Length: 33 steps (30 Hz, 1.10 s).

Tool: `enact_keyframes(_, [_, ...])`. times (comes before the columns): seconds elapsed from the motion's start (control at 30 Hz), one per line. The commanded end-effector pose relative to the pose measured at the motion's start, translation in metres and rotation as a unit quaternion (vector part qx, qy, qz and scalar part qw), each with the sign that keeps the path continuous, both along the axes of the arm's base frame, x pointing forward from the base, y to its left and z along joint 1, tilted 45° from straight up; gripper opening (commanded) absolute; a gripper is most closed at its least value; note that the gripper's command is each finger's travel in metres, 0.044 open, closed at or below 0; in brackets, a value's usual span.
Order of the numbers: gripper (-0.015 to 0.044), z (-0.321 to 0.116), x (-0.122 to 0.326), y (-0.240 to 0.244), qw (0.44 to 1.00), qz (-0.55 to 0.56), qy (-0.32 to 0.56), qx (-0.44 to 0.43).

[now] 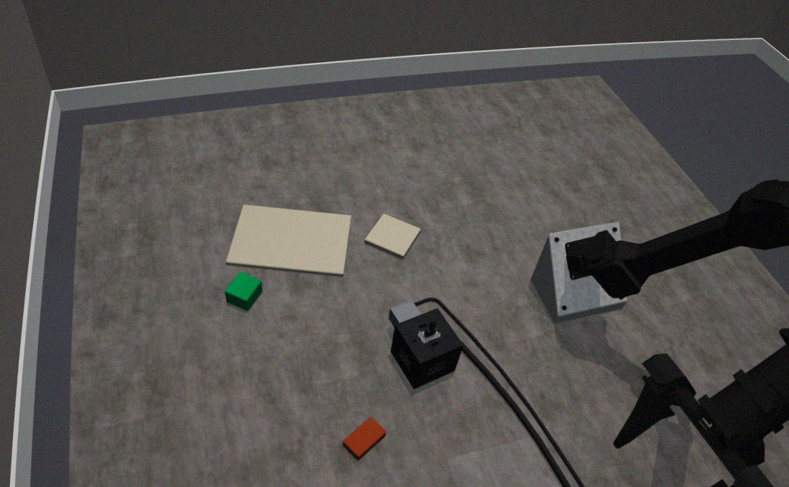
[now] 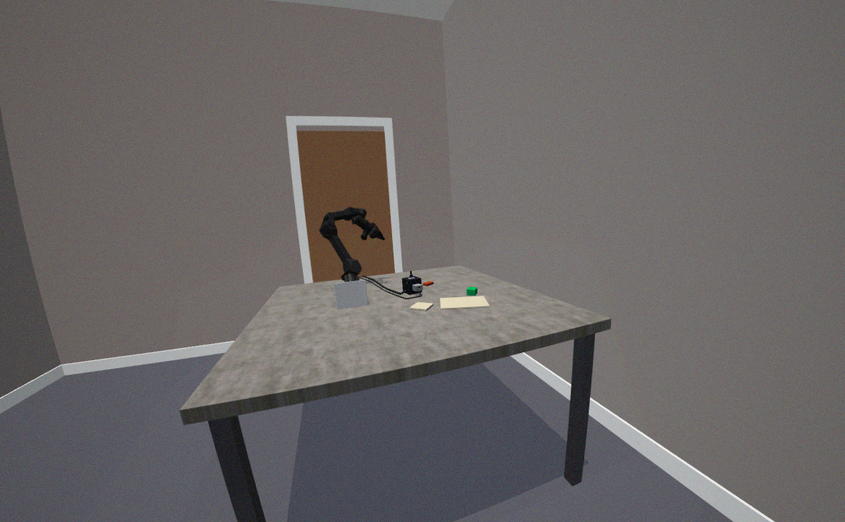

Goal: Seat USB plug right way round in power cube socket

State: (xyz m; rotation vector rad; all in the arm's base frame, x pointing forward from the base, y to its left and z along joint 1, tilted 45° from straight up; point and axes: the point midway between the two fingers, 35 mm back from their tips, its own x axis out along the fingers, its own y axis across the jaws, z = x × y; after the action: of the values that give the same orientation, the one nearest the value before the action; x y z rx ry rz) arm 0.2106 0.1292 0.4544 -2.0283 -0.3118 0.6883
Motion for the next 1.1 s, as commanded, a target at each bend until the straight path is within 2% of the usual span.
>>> enact_keyframes(0.0, [0.044,-0.059,0.044,0.001,0.993,-0.009,0.103,-0.05])
enact_keyframes(0.17, [0.044,-0.137,0.088,-0.021,0.966,-0.021,0.249,-0.066])
enact_keyframes(0.3, [0.044,-0.2,0.109,-0.051,0.927,-0.029,0.372,-0.038])
enact_keyframes(0.47, [0.044,-0.272,0.116,-0.098,0.854,-0.041,0.515,0.06])
enact_keyframes(0.6, [0.044,-0.315,0.108,-0.134,0.786,-0.053,0.592,0.169])
enact_keyframes(0.7, [0.044,-0.329,0.102,-0.146,0.762,-0.057,0.61,0.21])
enact_keyframes(1.07, [0.044,-0.331,0.102,-0.145,0.762,-0.057,0.61,0.21])
